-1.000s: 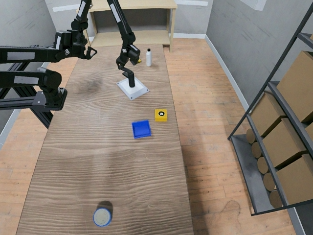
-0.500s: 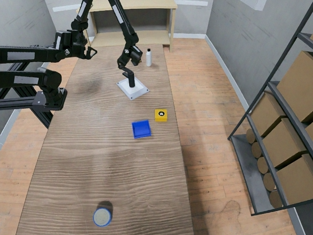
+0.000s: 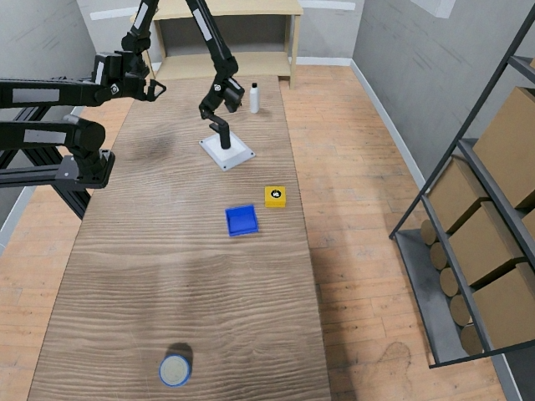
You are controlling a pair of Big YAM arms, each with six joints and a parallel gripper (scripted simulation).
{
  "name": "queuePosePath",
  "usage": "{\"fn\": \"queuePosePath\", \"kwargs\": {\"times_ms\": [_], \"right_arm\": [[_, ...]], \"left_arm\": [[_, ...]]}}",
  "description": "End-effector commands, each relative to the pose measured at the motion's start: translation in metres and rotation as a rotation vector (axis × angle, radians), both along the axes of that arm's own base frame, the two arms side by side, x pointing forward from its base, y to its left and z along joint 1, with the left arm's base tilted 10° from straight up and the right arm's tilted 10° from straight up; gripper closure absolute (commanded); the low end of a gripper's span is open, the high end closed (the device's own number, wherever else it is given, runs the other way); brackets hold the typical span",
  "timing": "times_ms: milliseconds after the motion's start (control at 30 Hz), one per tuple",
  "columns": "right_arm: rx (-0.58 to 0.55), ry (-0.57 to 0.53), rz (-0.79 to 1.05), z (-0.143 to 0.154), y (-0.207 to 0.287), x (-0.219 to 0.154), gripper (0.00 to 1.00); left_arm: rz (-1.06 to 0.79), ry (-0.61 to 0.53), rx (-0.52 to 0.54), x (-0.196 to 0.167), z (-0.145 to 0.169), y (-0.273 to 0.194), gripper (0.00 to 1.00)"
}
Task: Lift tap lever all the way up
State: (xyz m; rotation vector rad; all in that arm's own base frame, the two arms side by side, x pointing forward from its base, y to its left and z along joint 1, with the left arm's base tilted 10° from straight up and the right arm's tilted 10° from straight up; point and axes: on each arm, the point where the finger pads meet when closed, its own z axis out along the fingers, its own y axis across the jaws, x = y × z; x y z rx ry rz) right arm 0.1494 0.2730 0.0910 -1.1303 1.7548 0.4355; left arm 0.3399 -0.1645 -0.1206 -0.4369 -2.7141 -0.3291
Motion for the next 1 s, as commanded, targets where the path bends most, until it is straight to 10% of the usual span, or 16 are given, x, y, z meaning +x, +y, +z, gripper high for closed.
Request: {"fn": "queuePosePath", "kwargs": {"times_ms": [0, 467, 533, 600, 967], "right_arm": [[0.037, 0.005, -0.015, 0.013, 0.007, 0.004, 0.0], [0.037, 0.005, -0.015, 0.013, 0.007, 0.004, 0.0], [0.043, 0.011, -0.022, 0.013, 0.007, 0.005, 0.0], [0.043, 0.011, -0.022, 0.013, 0.007, 0.005, 0.0], [0.111, -0.04, -0.044, 0.032, 0.012, 0.012, 0.0]], "left_arm": [[0.01, -0.016, 0.001, 0.007, 0.005, -0.003, 0.3], [-0.003, -0.068, -0.027, 0.032, 0.041, -0.028, 0.3], [0.048, -0.074, -0.015, 0.03, 0.038, -0.019, 0.07], [0.048, -0.074, -0.015, 0.03, 0.038, -0.019, 0.07], [0.745, -0.189, -0.052, 0.042, 0.042, 0.008, 0.0]]}}
